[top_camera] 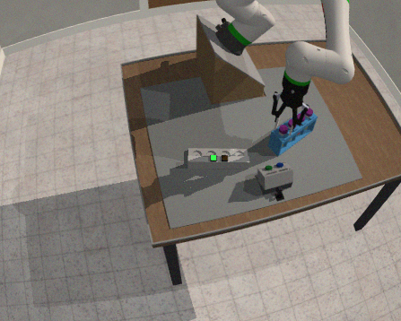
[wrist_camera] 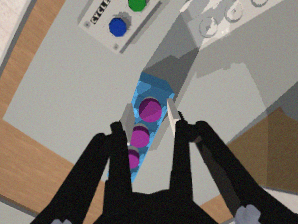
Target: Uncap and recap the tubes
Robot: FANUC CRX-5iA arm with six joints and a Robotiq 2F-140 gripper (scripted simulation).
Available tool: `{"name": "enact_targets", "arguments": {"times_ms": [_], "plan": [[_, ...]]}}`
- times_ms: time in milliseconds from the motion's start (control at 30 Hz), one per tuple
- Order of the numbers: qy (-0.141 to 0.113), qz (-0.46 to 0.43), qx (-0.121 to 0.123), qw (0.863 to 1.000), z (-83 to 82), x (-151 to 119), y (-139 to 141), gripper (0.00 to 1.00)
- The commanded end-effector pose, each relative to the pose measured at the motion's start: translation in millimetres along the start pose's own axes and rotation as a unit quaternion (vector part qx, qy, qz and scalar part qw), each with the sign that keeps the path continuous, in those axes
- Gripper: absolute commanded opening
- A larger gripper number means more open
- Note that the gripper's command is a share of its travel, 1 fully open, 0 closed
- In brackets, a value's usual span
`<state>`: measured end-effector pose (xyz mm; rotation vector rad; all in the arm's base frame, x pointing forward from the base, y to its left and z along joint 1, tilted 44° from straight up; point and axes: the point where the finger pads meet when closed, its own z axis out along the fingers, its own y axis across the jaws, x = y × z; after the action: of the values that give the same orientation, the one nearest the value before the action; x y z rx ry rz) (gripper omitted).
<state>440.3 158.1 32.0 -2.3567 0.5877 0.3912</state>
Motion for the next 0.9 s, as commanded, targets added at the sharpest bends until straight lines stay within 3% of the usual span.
{"name": "enact_targets", "arguments": {"times_ms": [0,33,500,667,867], "plan": [[-0.003,-0.013,0.007,1.000,-0.1,0.1,0.2,0.35],[-0.003,-0.013,0.007,1.000,-0.1,0.1,0.2,0.00],[-0.003,-0.013,0.007,1.000,-0.1,0.1,0.2,0.00],[-0.004,0.112,0.006,0.994,0.1,0.1,0.2,0.00],[-0.005,0.259,0.006,0.966,0.4,0.1,0.2,0.00]]}}
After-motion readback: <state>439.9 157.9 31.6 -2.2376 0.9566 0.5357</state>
